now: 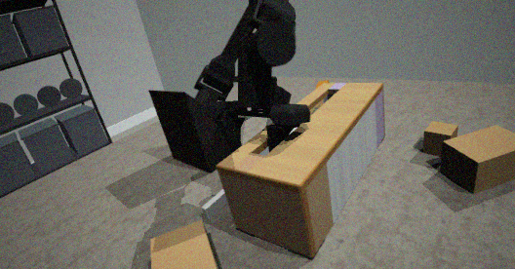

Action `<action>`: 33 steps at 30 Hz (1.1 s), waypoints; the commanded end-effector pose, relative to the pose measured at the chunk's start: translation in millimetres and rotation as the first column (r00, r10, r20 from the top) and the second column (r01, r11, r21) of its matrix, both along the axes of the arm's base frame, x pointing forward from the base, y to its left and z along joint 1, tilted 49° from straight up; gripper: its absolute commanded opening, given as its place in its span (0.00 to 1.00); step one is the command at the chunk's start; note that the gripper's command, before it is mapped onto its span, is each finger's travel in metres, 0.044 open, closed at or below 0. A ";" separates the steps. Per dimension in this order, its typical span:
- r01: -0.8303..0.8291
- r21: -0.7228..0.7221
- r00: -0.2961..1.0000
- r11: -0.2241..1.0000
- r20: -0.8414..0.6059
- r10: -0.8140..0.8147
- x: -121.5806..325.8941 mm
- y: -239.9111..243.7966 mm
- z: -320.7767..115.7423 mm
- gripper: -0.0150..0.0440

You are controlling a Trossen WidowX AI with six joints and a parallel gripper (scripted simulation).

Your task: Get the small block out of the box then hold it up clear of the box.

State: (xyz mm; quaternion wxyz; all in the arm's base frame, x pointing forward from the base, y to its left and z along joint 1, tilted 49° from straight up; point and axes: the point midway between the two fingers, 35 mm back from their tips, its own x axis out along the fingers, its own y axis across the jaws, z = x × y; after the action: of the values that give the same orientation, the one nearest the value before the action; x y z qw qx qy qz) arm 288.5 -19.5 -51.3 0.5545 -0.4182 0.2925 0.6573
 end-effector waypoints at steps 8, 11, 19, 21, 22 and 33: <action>-0.002 -0.006 1.000 1.000 0.008 0.002 6.4 -13.9 -14.0 0.93; -0.002 -0.006 1.000 1.000 0.007 0.002 7.5 -19.7 -8.8 0.93; 0.001 -0.002 1.000 1.000 -0.004 -0.001 9.2 -59.3 30.2 0.93; 0.001 -0.002 1.000 1.000 -0.004 -0.001 9.2 -59.3 30.2 0.93; 0.013 -0.001 1.000 1.000 -0.003 -0.013 8.8 -57.2 25.7 0.93; 0.737 -0.137 0.571 0.662 -0.398 -0.718 2.8 -78.5 7.7 0.74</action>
State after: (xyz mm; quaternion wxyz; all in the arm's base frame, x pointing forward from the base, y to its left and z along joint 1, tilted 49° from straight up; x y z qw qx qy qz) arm 294.8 -91.9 -38.5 0.6609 -0.2486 0.4489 0.5477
